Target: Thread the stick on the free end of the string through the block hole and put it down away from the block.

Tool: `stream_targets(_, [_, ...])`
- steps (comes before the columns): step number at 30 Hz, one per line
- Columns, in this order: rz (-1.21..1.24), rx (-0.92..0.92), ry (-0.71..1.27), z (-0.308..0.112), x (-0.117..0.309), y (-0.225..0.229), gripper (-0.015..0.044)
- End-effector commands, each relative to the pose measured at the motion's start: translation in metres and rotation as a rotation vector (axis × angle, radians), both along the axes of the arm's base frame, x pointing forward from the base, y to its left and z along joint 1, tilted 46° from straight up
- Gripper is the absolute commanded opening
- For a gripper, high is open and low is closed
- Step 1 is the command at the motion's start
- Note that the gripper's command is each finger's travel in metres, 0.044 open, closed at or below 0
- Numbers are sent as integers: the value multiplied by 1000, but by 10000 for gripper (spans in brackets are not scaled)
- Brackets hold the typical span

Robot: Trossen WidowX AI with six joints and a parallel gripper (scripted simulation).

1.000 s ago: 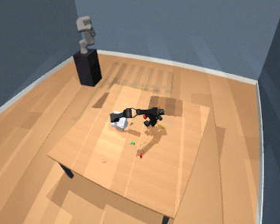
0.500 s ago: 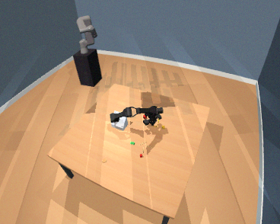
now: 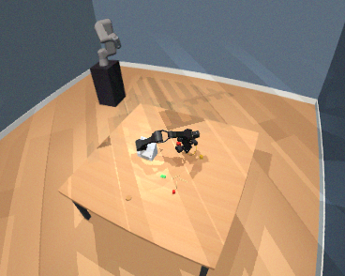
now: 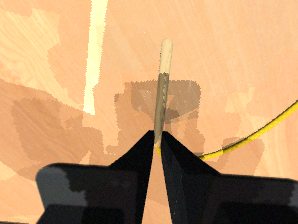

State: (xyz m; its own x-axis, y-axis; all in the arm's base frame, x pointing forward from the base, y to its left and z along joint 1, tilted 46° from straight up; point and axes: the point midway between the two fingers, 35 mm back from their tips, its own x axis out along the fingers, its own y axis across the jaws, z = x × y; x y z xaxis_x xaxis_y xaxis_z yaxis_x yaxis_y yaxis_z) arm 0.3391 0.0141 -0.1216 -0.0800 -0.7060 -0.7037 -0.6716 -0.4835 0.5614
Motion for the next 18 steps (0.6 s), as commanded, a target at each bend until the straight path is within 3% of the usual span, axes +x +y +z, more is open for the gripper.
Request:
stream_targets(1, [-3, 4, 2, -4, -5, 4, 0])
stream_targets(18, [-3, 3, 2, -13, -23, 15, 0])
